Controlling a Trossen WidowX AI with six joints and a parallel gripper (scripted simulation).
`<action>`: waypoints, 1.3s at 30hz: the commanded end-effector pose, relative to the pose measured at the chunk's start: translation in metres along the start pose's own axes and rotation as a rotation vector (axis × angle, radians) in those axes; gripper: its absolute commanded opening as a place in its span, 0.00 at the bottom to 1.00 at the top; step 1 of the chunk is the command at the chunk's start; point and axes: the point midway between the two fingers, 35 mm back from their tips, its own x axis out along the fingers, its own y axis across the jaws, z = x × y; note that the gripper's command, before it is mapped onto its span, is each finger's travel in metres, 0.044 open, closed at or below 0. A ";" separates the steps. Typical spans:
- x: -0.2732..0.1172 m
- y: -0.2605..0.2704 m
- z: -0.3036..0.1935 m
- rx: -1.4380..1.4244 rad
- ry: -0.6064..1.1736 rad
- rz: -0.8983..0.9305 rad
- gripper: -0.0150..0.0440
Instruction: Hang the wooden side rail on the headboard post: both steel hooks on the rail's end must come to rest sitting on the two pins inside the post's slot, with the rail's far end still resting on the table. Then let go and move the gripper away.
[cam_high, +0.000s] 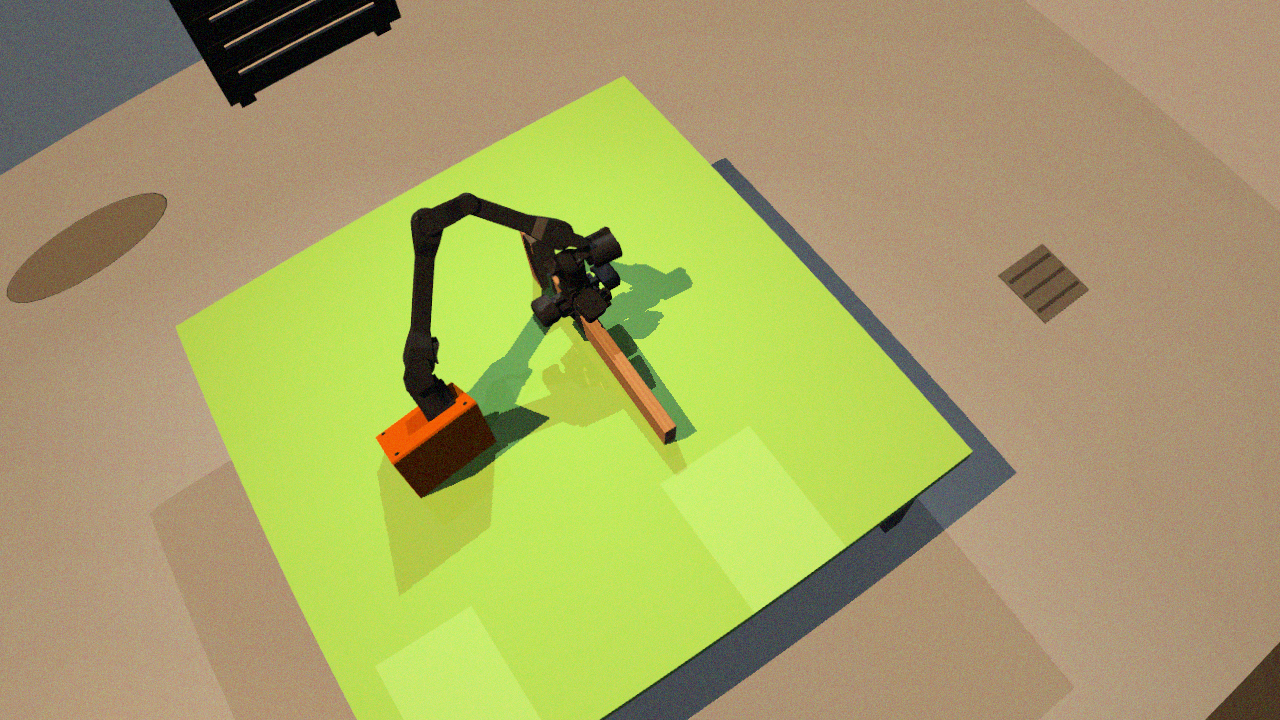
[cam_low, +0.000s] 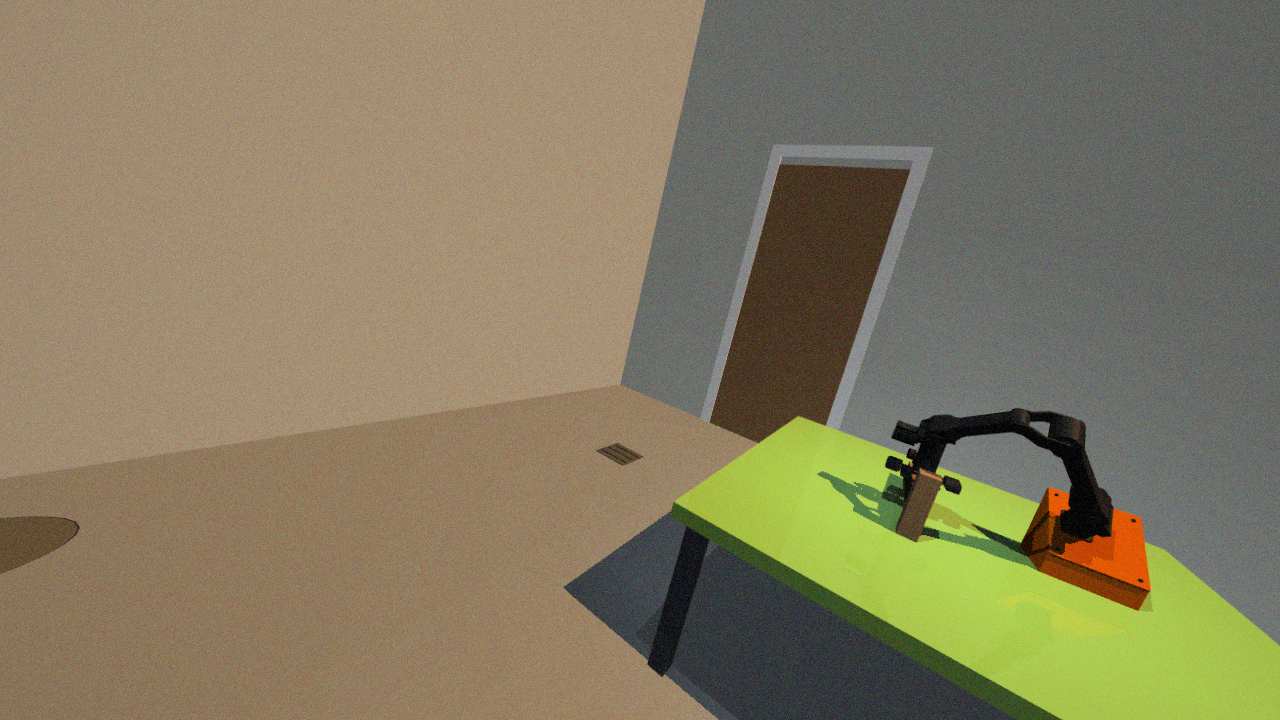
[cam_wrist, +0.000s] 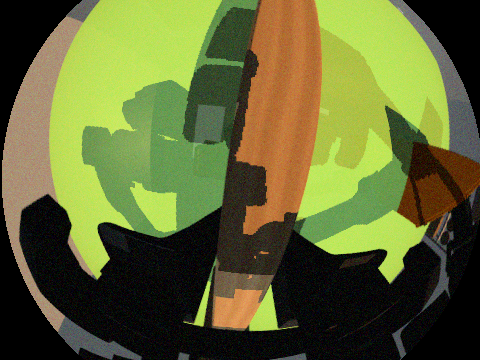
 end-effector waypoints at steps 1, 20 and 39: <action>-0.004 0.003 -0.001 0.003 0.000 0.009 0.25; -0.003 0.001 -0.003 0.003 0.000 0.009 0.25; -0.002 0.001 -0.005 0.003 0.001 0.009 0.25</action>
